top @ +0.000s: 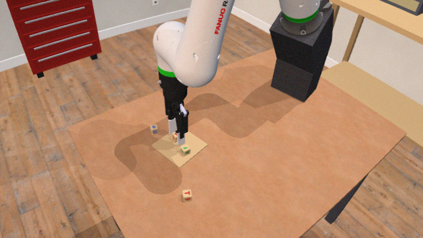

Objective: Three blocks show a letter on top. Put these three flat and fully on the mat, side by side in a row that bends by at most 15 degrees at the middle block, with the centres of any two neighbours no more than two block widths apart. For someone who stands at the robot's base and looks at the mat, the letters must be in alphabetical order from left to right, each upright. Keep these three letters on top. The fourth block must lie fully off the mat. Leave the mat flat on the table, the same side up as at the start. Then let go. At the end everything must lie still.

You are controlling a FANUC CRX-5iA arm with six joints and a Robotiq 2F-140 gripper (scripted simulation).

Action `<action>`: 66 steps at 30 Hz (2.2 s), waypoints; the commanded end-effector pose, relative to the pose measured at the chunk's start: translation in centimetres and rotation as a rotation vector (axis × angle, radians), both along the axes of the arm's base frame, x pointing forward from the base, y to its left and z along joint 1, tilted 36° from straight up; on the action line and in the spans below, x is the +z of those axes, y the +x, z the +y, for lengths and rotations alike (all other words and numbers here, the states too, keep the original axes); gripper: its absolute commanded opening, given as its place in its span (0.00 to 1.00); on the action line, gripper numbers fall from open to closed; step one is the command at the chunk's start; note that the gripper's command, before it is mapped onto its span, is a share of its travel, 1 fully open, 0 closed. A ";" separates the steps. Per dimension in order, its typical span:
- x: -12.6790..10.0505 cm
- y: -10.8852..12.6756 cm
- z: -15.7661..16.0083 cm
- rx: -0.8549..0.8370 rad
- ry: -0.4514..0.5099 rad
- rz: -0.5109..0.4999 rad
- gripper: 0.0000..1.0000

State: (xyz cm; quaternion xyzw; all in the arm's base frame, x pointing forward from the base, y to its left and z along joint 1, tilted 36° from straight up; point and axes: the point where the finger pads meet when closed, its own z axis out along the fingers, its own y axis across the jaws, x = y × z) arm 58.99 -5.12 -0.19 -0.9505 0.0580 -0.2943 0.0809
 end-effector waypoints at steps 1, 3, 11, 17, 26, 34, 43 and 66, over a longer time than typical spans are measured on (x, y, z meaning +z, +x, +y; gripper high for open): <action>-0.1 0.1 0.0 0.000 0.000 0.000 0.37; -0.1 0.1 0.0 0.000 0.000 0.000 0.37; -0.1 0.1 0.0 0.000 0.000 0.000 0.25; -0.1 0.1 0.0 0.000 0.000 0.000 0.25; -0.1 0.1 0.0 0.000 0.000 0.000 0.25; -0.1 0.1 0.0 0.000 0.000 0.000 0.13; -0.1 0.1 0.0 0.000 0.000 0.000 0.13; 0.0 0.0 0.0 0.000 0.000 0.000 0.13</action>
